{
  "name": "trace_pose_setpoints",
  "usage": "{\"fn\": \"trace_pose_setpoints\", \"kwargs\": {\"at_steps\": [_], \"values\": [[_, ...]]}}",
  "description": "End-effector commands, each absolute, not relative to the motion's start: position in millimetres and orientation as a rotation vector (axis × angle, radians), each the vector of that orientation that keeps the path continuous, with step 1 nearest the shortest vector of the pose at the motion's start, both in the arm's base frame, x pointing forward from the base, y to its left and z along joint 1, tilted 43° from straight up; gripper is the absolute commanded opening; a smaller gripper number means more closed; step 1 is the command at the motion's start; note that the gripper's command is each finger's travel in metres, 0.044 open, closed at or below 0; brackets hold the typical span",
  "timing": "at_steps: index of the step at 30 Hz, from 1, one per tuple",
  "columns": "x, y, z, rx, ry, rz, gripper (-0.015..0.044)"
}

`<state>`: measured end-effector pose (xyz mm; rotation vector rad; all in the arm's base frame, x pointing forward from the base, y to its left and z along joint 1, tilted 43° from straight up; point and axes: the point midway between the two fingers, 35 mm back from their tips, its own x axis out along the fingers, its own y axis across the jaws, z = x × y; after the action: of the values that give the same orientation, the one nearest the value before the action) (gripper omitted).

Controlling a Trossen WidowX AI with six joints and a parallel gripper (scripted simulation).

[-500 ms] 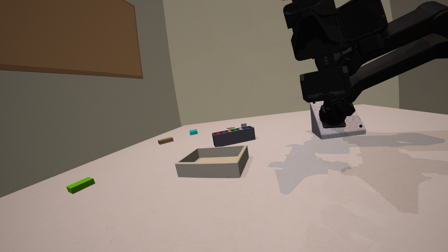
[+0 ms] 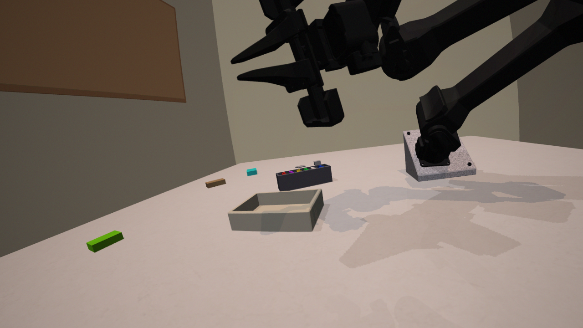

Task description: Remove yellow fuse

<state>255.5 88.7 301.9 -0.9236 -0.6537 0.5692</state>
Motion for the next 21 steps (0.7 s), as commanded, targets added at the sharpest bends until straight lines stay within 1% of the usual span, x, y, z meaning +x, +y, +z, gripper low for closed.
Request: {"fn": "trace_pose_setpoints", "kwargs": {"at_steps": [1, 6, 11, 16, 21], "values": [[317, 63, 261, -1.035, -0.386, 0.586, 0.0070], [349, 43, 222, -1.117, -0.195, 0.651, 0.0070], [369, 23, 180, -1.181, -0.019, 0.757, 0.0070], [377, 4, 136, -1.221, 0.137, 0.909, 0.0070], [371, -13, 95, -1.223, 0.256, 1.104, 0.0070]]}}
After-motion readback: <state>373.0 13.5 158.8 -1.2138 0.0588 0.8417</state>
